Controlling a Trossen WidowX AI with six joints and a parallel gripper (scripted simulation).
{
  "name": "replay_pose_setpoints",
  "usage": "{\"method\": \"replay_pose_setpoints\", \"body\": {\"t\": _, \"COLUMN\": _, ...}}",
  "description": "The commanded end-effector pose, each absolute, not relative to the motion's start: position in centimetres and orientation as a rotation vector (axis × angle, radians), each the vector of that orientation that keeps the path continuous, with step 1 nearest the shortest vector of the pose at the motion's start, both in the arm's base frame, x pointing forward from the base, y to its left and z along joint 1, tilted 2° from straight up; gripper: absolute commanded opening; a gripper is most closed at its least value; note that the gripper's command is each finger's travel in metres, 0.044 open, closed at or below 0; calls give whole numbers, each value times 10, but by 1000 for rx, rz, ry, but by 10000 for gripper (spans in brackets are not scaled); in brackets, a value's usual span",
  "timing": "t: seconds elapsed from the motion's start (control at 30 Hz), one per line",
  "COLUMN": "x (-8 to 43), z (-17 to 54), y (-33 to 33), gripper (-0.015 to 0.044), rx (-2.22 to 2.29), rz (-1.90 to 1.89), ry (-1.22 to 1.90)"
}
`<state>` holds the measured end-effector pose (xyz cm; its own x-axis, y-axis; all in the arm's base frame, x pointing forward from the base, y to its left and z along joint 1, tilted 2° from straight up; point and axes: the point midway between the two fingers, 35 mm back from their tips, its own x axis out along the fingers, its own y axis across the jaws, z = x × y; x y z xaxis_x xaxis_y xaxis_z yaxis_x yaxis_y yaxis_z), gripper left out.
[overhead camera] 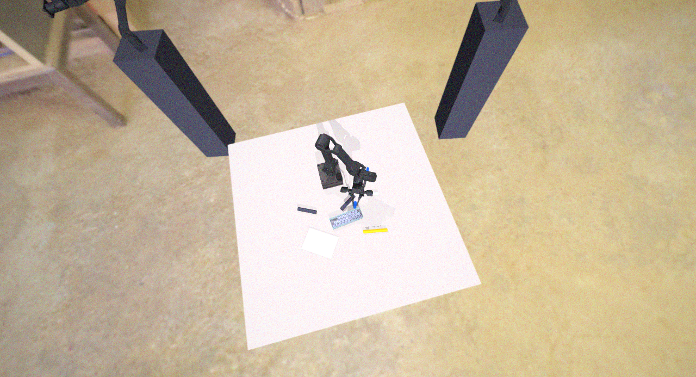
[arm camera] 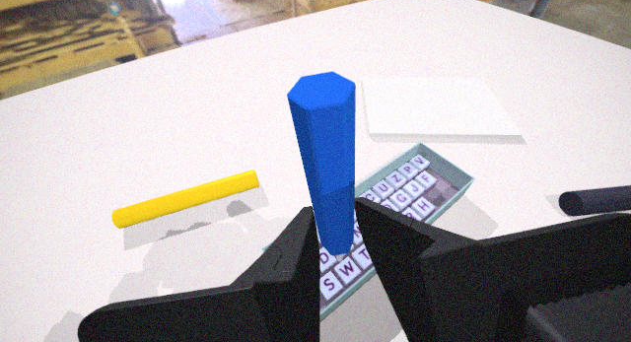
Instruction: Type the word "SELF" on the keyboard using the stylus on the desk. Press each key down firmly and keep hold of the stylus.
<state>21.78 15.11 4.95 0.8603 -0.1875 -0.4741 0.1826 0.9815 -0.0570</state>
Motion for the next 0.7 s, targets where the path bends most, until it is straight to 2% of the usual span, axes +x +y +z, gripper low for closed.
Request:
{"method": "replay_pose_setpoints", "body": {"t": 0.0, "x": 215, "z": 52, "y": 155, "gripper": 0, "rx": 59, "rz": -195, "ry": 472}}
{"method": "replay_pose_setpoints", "body": {"t": 0.67, "x": 217, "z": 16, "y": 154, "gripper": 0, "rx": 58, "rz": -195, "ry": 472}}
